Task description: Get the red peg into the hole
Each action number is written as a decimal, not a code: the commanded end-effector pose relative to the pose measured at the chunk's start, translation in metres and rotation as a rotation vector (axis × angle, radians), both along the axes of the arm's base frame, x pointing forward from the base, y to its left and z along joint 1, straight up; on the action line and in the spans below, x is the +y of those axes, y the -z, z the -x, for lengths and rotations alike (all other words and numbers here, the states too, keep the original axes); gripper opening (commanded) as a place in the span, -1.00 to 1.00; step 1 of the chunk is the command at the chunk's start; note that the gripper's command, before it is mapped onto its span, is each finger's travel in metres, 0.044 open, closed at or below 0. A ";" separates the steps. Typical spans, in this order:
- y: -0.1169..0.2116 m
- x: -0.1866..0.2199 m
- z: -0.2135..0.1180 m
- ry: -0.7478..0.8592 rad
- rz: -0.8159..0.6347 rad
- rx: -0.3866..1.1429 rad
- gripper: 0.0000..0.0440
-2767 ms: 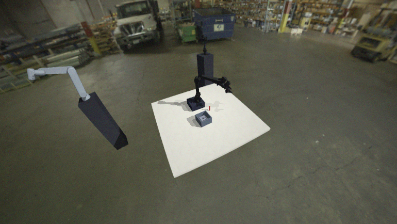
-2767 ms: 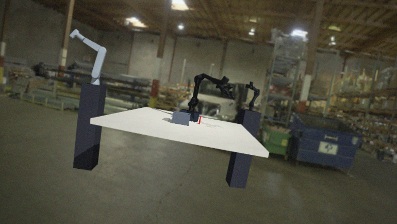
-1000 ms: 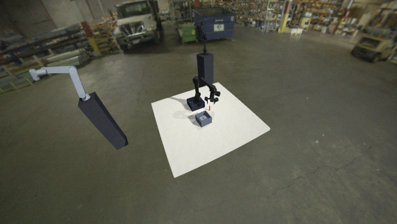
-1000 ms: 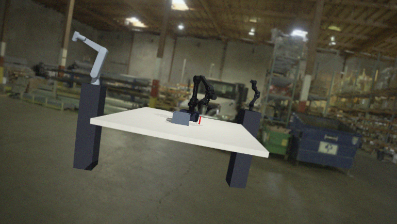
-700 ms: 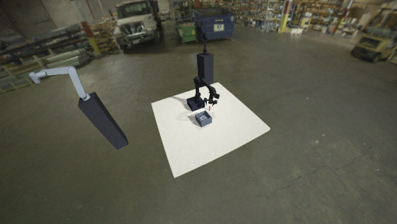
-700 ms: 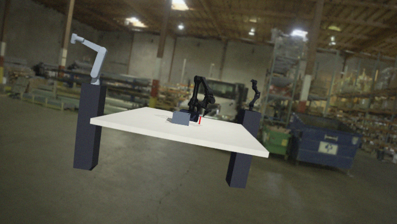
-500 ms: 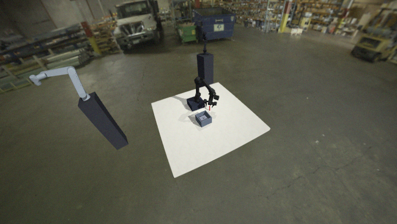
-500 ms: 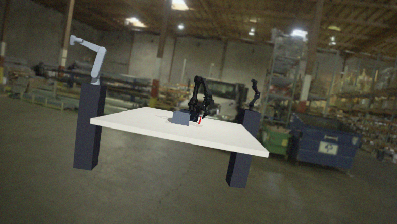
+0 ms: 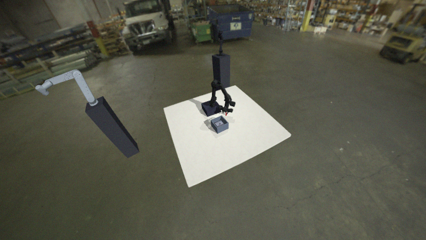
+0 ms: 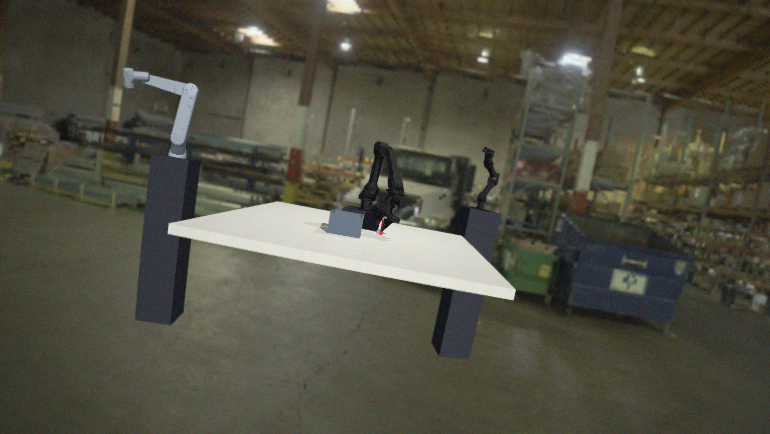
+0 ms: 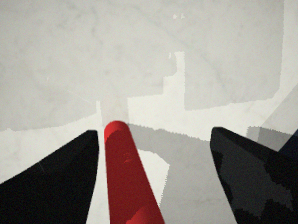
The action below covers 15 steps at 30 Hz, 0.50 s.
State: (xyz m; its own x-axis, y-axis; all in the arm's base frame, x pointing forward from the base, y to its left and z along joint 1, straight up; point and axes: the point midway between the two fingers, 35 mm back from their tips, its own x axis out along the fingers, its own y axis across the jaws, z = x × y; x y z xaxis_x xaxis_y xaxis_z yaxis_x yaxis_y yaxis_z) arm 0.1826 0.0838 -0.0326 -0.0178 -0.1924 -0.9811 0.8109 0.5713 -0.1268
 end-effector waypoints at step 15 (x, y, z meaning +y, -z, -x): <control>-0.011 -0.010 -0.008 -0.013 0.005 -0.008 -1.00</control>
